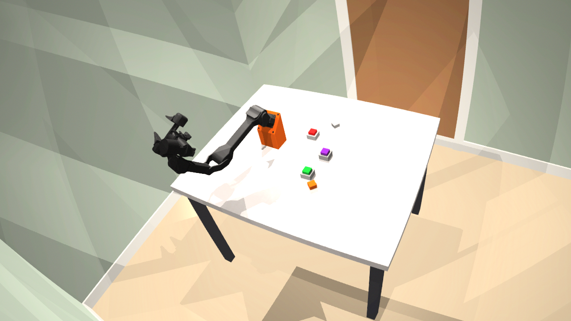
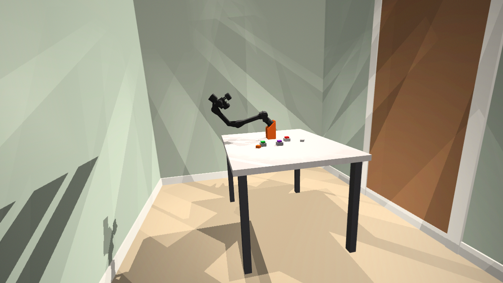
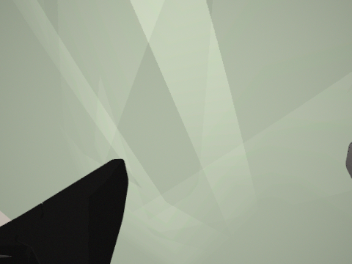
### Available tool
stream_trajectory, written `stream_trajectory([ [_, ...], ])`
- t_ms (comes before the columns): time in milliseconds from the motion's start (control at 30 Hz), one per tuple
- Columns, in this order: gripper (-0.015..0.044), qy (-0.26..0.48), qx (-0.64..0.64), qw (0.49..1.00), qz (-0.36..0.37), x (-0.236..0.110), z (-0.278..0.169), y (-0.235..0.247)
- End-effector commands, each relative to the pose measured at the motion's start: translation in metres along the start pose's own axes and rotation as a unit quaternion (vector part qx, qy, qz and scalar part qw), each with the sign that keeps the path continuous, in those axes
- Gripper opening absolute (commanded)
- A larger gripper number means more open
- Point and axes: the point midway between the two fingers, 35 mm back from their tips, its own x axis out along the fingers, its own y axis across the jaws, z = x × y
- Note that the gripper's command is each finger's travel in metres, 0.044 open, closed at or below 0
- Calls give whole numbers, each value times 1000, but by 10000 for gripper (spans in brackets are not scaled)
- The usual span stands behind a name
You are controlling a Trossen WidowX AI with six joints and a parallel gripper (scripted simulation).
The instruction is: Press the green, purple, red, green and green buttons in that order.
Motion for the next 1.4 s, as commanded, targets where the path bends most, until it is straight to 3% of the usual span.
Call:
stream_trajectory([
  [0,400,2,12,1000,9,2,-3,6],
  [100,400,36,160,979,124,14,-29,79],
  [267,400,86,294,925,225,11,-46,151],
  [500,400,209,498,753,376,-30,-52,271],
  [667,400,312,602,582,449,-79,-38,339],
  [933,400,482,671,257,502,-176,12,411],
  [1133,400,592,636,10,495,-250,65,430],
  [1367,400,687,512,-251,451,-325,134,418],
])
